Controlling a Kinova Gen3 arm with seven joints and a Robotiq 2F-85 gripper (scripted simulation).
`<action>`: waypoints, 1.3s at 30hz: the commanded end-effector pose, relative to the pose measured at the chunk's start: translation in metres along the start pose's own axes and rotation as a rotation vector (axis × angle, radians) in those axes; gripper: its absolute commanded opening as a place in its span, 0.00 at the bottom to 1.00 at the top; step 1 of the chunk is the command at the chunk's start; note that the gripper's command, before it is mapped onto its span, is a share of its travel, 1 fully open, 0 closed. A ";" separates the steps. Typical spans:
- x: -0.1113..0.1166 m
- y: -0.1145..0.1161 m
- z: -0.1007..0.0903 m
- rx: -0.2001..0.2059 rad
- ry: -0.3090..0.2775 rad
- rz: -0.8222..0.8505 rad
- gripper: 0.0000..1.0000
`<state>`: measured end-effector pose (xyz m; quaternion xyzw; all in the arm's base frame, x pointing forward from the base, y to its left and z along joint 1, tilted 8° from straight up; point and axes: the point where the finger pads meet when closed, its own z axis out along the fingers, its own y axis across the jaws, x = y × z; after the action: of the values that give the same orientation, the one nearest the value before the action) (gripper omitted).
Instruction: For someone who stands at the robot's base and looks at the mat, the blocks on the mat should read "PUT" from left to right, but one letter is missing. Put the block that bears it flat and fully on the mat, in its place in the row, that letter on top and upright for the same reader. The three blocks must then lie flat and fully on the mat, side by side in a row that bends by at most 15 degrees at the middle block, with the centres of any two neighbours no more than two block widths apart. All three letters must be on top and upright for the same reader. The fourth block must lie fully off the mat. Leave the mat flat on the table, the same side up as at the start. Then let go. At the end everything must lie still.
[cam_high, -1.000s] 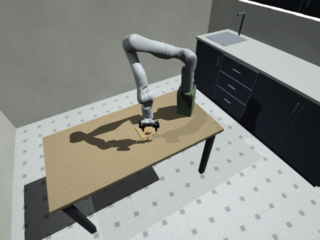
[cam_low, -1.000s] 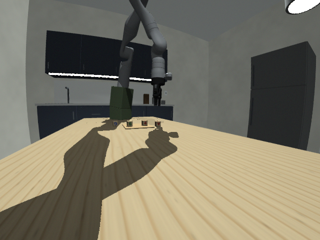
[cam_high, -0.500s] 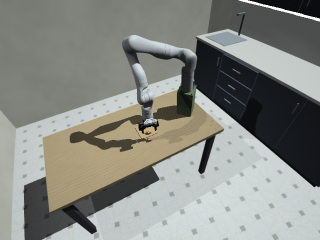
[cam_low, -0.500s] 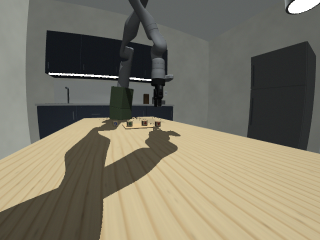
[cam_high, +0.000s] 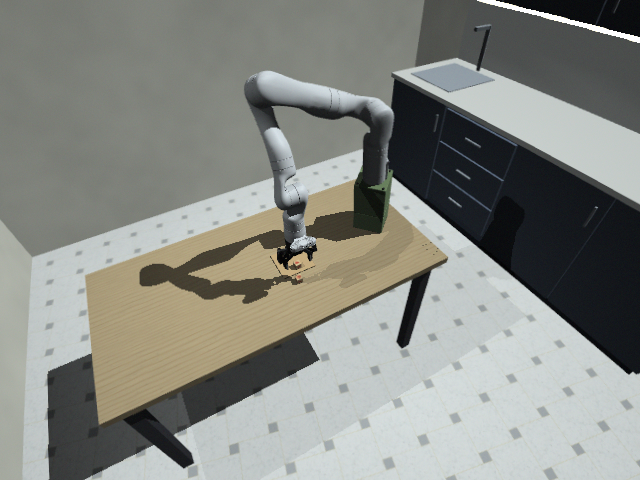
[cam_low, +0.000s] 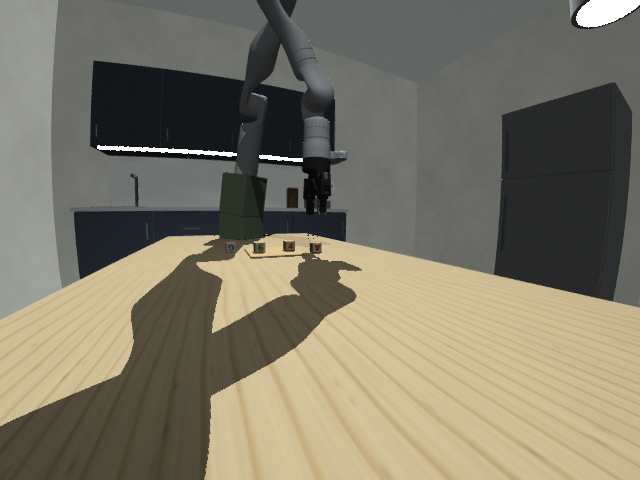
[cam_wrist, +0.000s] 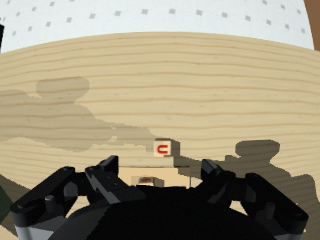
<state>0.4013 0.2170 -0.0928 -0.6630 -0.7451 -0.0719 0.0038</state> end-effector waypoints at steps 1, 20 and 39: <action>0.002 0.003 0.000 -0.006 0.004 -0.024 1.00; 0.002 0.003 0.000 -0.006 0.004 -0.036 0.62; 0.002 0.003 0.000 -0.006 0.004 -0.036 0.62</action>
<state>0.4016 0.2171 -0.0931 -0.6531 -0.7538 -0.0723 0.0026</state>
